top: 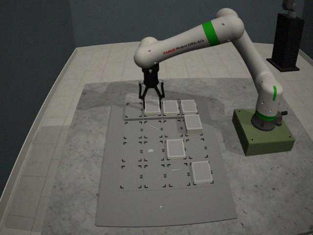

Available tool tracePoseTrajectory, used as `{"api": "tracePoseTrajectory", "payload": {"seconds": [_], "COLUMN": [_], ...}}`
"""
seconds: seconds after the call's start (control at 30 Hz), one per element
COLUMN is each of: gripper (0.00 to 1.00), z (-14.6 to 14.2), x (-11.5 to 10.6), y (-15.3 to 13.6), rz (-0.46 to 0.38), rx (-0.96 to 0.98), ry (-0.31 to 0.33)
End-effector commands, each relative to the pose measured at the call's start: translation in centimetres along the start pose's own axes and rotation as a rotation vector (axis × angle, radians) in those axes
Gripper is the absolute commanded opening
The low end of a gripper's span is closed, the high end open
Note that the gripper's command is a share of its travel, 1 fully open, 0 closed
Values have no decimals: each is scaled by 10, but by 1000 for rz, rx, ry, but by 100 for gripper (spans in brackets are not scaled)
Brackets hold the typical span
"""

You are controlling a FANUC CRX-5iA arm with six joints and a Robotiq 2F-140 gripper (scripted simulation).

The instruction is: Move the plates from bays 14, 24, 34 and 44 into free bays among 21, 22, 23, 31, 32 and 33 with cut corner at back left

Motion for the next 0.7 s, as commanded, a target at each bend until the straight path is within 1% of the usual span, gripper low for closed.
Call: {"api": "tracePoseTrajectory", "payload": {"seconds": [0.0,0.1,0.67], "gripper": [10,10,10], "z": [-1,-1,0], "x": [-2,-2,-22], "y": [0,0,0], "rz": [1,1,1], "rx": [0,0,0], "ry": [2,2,2]}}
Point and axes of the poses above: the point where the finger pads meet when closed, its own x axis out along the fingers, its own z axis across the jaws, y = z × x, the point moved 10 cm from there along -x, back along the fingers, and after that the axes turned 1 degree about x, right-handed, at the moved point
